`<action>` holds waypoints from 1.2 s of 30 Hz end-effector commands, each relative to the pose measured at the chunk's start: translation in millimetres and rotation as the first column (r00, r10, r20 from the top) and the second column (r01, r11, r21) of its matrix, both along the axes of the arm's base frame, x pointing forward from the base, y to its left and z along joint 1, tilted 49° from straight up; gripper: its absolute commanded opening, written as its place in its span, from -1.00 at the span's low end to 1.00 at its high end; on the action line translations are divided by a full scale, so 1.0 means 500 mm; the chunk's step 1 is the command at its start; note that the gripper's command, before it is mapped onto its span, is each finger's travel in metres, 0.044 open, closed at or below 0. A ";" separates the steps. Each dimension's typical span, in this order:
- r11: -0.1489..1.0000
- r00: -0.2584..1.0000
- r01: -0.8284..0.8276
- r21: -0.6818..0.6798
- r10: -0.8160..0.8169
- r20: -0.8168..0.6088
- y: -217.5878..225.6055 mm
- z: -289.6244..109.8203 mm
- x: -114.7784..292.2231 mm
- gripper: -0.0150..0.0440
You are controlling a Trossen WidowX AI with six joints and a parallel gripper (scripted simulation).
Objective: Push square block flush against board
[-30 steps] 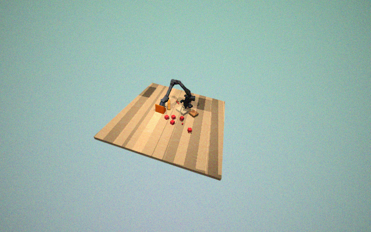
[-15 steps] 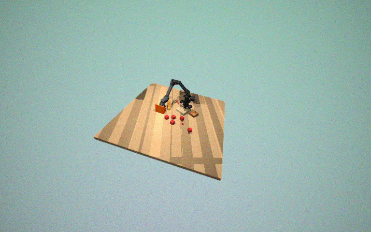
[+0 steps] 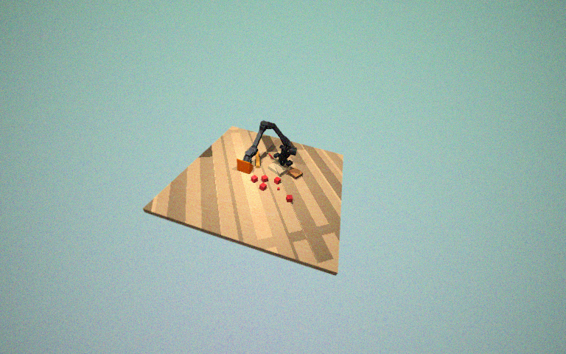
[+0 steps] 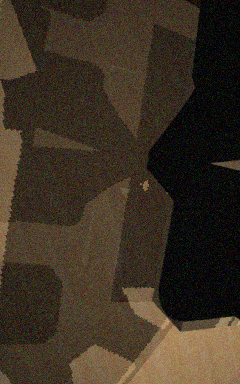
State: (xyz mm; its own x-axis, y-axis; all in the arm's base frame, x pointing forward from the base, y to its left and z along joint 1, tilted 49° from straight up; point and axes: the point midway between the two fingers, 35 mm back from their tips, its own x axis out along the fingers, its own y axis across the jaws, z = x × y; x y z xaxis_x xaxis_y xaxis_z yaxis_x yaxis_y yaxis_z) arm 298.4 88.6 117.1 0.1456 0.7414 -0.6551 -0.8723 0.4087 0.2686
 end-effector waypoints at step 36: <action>1.000 1.000 -0.005 -0.003 0.005 -0.004 -0.029 -0.043 -0.028 -0.49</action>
